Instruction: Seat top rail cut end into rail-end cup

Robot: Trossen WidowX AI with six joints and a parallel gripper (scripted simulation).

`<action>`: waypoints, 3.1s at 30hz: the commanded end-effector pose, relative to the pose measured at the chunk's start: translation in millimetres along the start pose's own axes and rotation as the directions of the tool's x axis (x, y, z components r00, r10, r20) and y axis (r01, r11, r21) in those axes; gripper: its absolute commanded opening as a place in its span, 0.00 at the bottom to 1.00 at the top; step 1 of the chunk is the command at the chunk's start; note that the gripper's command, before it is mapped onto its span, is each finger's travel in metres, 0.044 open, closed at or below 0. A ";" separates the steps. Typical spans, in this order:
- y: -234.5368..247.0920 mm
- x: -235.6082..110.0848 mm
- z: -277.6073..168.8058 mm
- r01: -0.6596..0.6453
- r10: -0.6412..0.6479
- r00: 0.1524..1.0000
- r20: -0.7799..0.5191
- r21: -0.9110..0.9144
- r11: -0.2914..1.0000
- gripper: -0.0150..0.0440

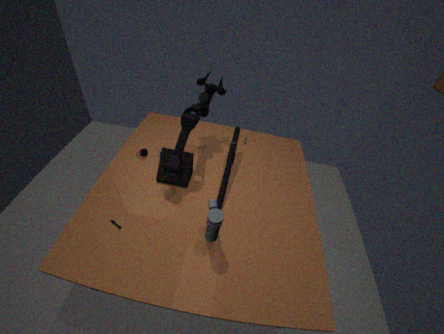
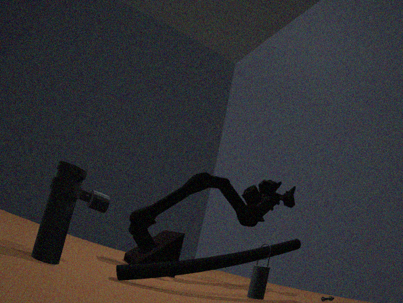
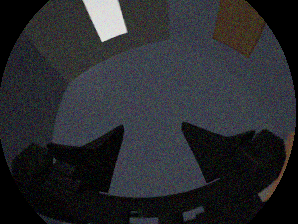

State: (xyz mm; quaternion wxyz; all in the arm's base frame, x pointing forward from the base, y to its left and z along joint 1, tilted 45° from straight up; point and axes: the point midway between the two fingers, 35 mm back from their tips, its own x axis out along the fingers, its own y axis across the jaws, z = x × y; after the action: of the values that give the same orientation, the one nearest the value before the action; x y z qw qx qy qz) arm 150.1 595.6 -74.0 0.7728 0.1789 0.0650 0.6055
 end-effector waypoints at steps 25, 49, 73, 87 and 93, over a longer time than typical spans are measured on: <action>-184.3 -103.5 150.5 0.880 -0.824 0.343 -0.450 -0.154 0.450 1.00; -125.5 -436.5 373.2 0.646 -0.734 -0.639 -0.231 -0.678 -0.349 1.00; -100.0 -517.1 439.8 0.012 -0.714 -0.583 -0.387 -0.883 0.469 1.00; -59.1 -570.4 474.8 -0.603 -0.760 -0.519 -0.391 -0.463 0.650 1.00; -57.1 -572.3 476.0 -0.646 -0.763 -0.517 -0.389 -0.407 0.645 1.00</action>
State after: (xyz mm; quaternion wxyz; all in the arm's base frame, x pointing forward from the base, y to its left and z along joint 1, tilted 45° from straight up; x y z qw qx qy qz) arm 222.1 -44.5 265.3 0.4048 -0.7323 0.5139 0.1892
